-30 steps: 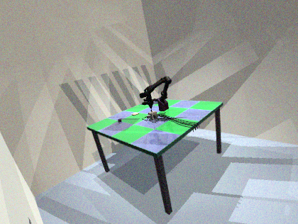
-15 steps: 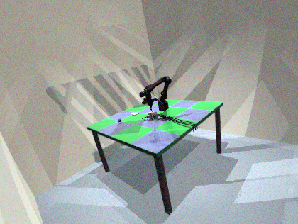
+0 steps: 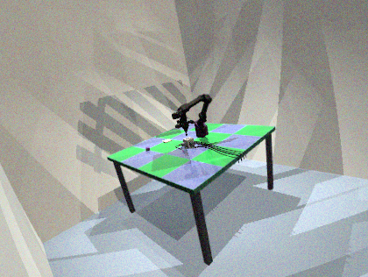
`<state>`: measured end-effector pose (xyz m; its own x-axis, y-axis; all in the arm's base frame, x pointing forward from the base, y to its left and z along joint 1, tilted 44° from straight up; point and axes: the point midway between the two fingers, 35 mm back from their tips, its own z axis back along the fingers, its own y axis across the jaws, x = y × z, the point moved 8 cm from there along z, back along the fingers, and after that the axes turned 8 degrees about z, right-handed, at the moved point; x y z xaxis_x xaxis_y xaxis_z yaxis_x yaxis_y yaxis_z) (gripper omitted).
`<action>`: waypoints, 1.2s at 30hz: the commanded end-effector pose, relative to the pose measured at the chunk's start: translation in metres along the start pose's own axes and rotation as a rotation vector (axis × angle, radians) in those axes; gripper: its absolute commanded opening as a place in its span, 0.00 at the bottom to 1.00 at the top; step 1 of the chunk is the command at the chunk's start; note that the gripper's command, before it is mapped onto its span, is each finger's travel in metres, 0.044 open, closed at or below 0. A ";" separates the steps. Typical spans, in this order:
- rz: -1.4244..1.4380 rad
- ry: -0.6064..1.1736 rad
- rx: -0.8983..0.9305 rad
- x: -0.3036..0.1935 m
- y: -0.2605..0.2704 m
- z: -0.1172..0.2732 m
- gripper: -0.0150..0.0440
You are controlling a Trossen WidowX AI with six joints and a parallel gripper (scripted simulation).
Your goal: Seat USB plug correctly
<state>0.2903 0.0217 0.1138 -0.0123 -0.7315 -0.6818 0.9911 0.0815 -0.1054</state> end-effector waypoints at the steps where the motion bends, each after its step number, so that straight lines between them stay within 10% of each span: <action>1: 0.035 -0.001 -0.002 0.000 0.000 0.000 0.25; 36: 0.944 0.001 -0.002 0.000 0.000 -0.001 0.25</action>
<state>0.2899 0.0218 0.1134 0.7543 -0.4042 -0.5174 0.6428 0.6149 0.4568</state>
